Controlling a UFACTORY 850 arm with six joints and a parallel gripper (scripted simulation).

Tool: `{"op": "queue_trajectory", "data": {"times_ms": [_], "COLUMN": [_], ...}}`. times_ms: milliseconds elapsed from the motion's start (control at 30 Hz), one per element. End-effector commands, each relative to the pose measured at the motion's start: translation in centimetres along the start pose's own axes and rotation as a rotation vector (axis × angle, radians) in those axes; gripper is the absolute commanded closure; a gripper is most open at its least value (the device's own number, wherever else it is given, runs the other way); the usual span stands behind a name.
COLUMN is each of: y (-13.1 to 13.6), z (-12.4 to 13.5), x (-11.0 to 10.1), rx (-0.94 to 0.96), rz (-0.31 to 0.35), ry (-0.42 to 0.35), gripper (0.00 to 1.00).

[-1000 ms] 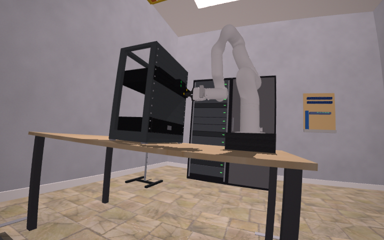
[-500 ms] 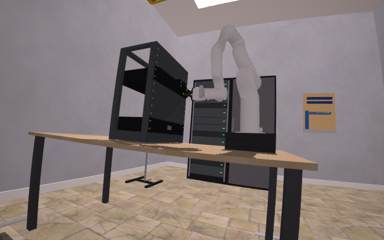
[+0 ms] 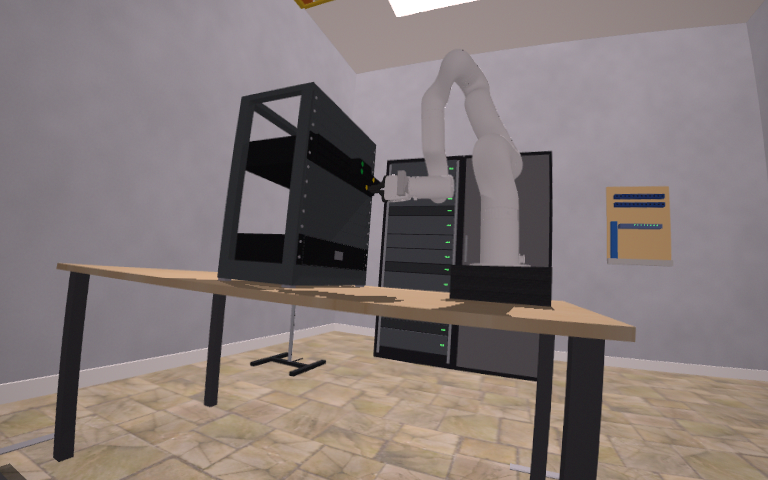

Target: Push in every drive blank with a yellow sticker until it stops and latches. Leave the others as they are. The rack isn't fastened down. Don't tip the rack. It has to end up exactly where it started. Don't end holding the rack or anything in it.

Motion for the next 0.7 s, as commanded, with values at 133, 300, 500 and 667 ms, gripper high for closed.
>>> {"op": "queue_trajectory", "data": {"times_ms": [133,300,500,667], "y": [0.07,0.07,0.08,0.08], "z": [0.04,0.04,0.04,0.04], "x": [0.15,0.18,0.45,0.45], "rx": [0.0,0.0,0.0,0.0], "rz": [0.002,0.002,0.002,0.002], "ry": [-0.001,-0.001,-0.001,-0.001], "gripper": [1.0,1.0,1.0,1.0]}}
Point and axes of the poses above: the point where the finger pads meet when closed, its own x axis out along the fingers, its own y axis across the jaws, z = x × y, the point moved 3 cm from there along -x, back along the fingers, and after that the axes turned 15 degrees about -x, right-handed, at the moved point
